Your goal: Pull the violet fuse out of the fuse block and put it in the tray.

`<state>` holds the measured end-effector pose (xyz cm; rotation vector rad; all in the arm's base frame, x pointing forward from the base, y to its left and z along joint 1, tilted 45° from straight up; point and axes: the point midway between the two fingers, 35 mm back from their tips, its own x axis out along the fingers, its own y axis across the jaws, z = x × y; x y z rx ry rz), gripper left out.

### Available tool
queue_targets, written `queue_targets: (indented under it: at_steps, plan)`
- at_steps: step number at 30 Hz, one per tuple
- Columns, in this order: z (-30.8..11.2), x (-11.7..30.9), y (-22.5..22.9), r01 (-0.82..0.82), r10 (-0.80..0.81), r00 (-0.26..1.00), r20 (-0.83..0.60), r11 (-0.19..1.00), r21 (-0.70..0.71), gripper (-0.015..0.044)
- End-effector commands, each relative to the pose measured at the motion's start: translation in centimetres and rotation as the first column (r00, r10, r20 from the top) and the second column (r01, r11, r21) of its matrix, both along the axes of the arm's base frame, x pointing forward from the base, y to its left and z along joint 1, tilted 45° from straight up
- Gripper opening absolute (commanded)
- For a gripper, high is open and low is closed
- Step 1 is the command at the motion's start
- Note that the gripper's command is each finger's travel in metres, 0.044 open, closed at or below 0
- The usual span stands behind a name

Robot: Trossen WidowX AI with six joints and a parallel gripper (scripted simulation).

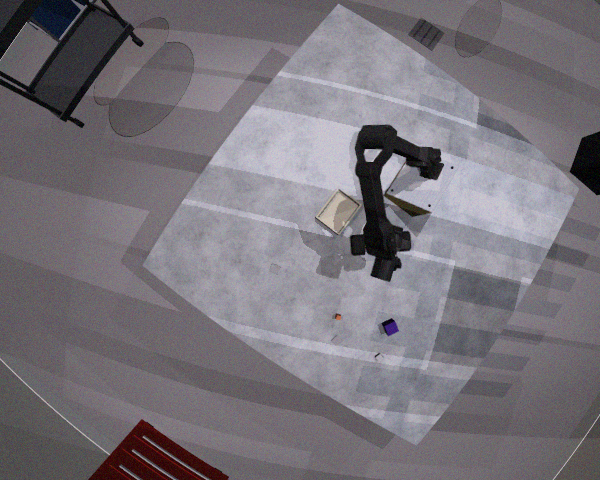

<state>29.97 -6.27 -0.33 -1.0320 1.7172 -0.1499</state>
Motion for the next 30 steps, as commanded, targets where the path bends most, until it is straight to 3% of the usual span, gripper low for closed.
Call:
queue_targets:
  at_steps: [1,30]
  plan:
    - [-0.47,-0.24,-0.46,0.001,-0.001,1.0,-0.012,1.0,-0.005,0.0074]
    - [-1.46,-0.4,-1.43,0.002,-0.002,1.0,-0.012,1.0,-0.006,0.0074]
